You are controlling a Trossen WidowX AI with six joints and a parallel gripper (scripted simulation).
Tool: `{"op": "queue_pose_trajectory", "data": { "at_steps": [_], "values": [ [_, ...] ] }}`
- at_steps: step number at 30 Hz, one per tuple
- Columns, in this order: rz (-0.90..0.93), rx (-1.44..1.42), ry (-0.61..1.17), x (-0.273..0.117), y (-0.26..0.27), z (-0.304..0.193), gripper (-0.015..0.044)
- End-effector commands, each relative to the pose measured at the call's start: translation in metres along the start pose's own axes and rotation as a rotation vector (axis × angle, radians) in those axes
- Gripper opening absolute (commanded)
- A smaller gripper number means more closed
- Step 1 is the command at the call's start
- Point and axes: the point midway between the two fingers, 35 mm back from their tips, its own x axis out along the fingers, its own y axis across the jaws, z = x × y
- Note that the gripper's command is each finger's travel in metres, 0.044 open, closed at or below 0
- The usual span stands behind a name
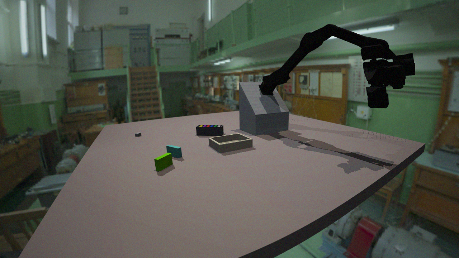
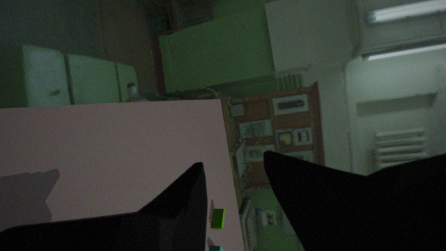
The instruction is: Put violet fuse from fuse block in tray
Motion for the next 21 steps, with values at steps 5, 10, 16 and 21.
{"op": "queue_pose_trajectory", "data": {
  "at_steps": [5,10,16,21],
  "values": [
    [0.081,-0.019,0.055,0.026,0.019,-0.018,0.0061],
    [0.136,-0.174,0.204,0.096,0.047,-0.063,0.0061],
    [0.232,-0.301,0.385,0.169,0.063,-0.132,0.0061],
    [0.324,-0.355,0.537,0.22,0.06,-0.201,0.0061]
  ]
}}
